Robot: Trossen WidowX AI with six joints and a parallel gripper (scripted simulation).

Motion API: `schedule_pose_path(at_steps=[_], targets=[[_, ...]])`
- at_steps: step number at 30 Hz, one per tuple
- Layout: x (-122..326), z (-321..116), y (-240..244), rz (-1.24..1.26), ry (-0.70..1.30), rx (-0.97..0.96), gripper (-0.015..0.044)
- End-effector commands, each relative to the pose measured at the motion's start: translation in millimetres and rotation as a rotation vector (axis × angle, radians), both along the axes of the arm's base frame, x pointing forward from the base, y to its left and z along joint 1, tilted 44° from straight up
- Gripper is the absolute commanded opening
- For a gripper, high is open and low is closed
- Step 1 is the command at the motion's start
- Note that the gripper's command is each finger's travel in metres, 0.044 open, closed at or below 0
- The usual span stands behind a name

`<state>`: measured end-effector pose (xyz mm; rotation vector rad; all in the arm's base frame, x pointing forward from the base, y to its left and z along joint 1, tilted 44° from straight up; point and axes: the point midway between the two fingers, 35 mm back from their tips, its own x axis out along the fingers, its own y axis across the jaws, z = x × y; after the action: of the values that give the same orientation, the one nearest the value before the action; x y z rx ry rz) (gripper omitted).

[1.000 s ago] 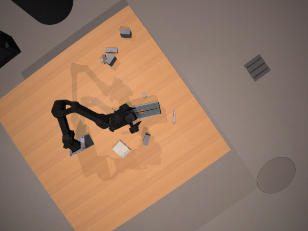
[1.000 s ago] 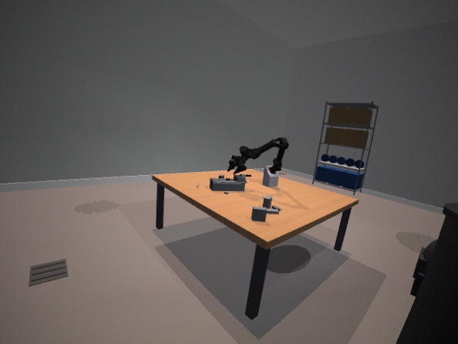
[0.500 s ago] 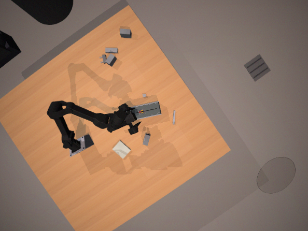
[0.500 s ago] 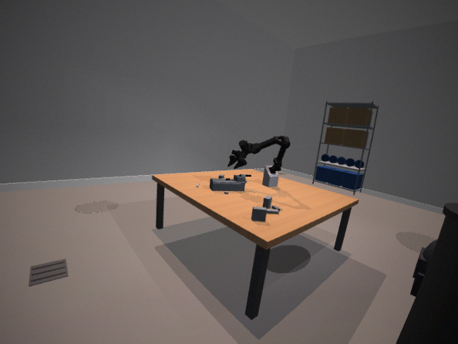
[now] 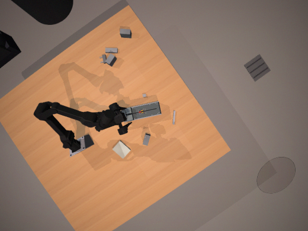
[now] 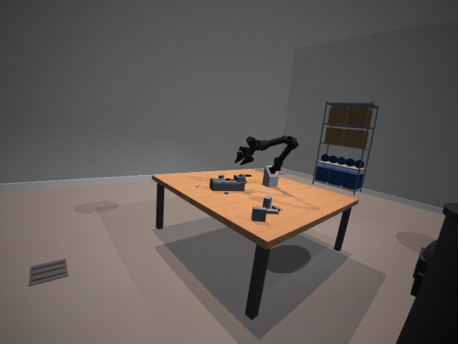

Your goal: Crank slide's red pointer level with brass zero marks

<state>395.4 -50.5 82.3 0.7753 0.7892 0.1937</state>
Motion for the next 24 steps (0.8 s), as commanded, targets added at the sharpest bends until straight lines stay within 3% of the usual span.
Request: schedule_pose_path(at_steps=[1,15,24], targets=[[-18.0,2.5,3.2,-0.026,0.027,0.002,0.0440],[-87.1,3.5,18.5,-0.110,0.102,-0.004,0.0440],[-88.3,-15.6,36.3,-0.113,0.107,-0.005,0.0440]])
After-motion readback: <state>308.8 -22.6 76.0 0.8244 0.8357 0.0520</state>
